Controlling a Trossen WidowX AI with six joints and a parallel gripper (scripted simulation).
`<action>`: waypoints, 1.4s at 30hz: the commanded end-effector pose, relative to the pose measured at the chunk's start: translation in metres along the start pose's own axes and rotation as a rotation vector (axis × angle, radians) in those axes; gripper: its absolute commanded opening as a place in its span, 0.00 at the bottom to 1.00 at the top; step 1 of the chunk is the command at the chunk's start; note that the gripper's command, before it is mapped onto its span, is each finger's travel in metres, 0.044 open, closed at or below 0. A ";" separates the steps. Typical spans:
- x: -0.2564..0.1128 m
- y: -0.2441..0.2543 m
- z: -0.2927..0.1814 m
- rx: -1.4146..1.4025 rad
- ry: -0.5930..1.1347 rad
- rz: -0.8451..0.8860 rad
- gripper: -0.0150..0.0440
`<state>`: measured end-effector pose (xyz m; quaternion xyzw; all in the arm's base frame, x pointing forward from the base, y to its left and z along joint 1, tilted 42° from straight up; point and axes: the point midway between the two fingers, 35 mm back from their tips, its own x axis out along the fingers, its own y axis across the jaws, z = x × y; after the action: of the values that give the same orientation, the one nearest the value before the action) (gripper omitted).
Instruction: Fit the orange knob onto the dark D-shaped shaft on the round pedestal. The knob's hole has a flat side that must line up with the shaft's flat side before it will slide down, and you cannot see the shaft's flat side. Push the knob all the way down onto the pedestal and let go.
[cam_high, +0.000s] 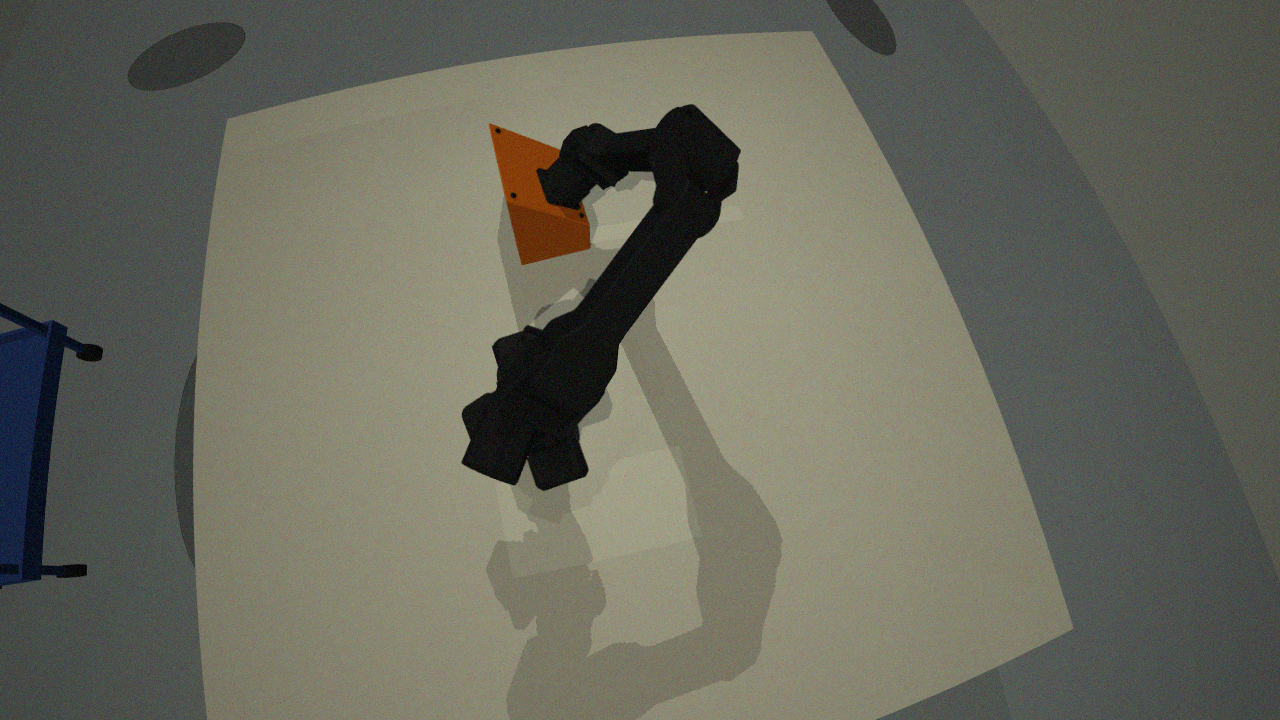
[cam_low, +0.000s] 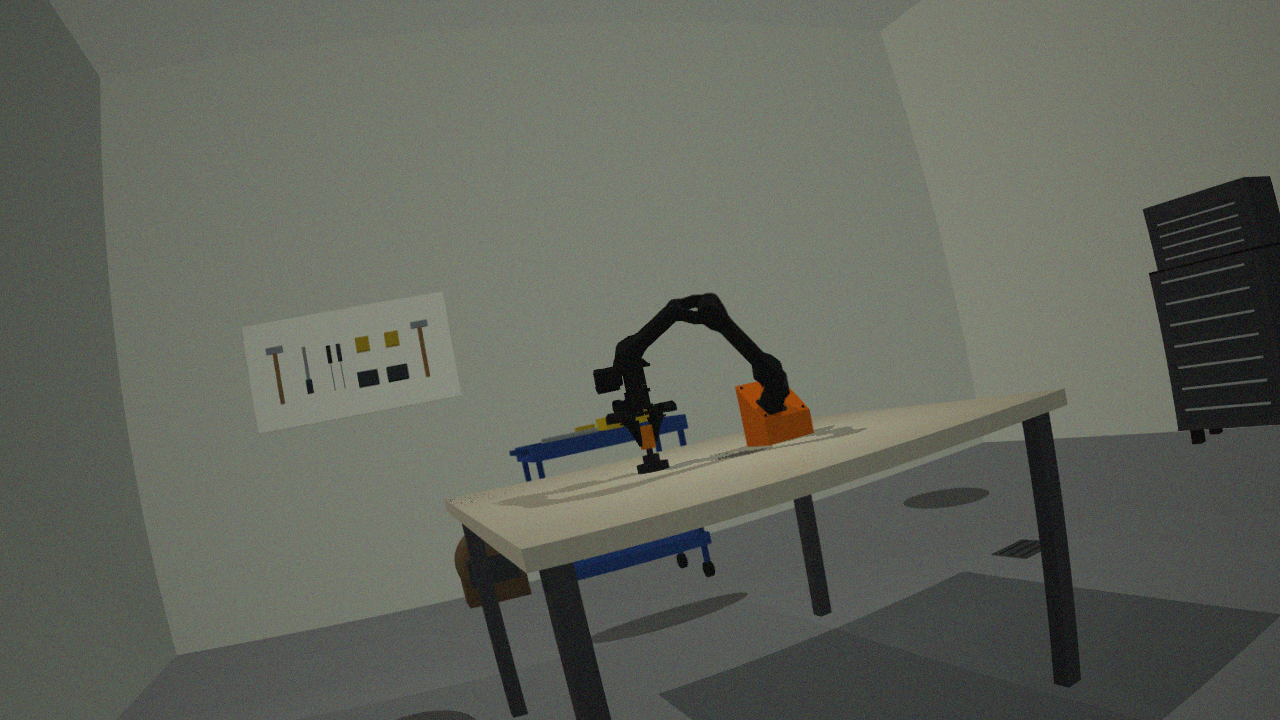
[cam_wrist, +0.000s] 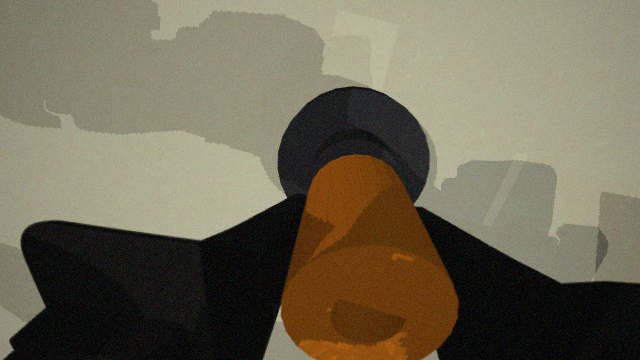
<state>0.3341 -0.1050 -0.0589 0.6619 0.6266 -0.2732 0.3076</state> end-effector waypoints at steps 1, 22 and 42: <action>-0.001 0.001 0.000 0.000 -0.001 0.001 0.25; 0.000 0.000 0.000 0.210 -0.001 0.001 0.25; 0.001 0.000 0.000 0.177 -0.001 0.001 0.25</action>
<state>0.3342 -0.1043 -0.0595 0.6847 0.6018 -0.3245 0.2525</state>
